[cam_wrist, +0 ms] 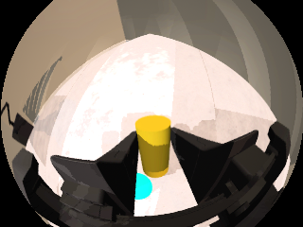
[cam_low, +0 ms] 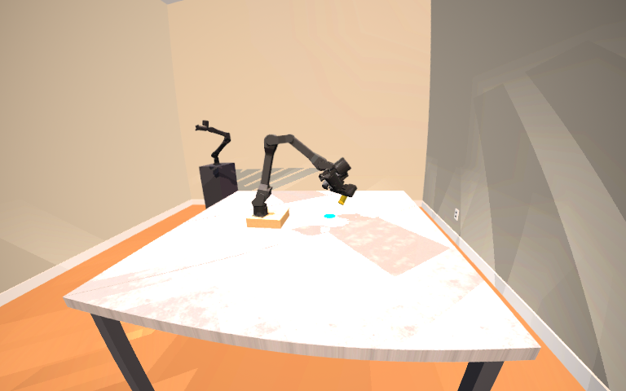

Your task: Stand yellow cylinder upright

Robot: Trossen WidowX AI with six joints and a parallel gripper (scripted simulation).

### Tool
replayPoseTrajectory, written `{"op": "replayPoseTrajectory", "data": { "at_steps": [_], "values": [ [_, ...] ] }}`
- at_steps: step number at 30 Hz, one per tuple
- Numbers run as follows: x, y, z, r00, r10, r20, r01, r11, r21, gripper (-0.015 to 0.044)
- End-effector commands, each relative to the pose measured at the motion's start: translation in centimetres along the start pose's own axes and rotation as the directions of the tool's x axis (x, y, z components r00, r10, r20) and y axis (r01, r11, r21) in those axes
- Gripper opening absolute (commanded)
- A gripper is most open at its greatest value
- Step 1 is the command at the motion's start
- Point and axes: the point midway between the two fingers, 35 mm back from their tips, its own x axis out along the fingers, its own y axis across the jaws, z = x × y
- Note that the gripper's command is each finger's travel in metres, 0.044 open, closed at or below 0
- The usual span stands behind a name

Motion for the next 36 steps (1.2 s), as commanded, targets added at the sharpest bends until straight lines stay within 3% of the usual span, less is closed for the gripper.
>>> {"op": "replayPoseTrajectory", "data": {
  "at_steps": [1, 36],
  "values": [
    [-0.2, 0.0, 0.2, 1.0, 0.002, 0.03, -0.002, 1.0, 0.002, 0.0105],
    [-1.4, -0.2, 0.0, 0.971, 0.035, 0.237, -0.034, 0.999, -0.009, 0.0105]
  ]
}}
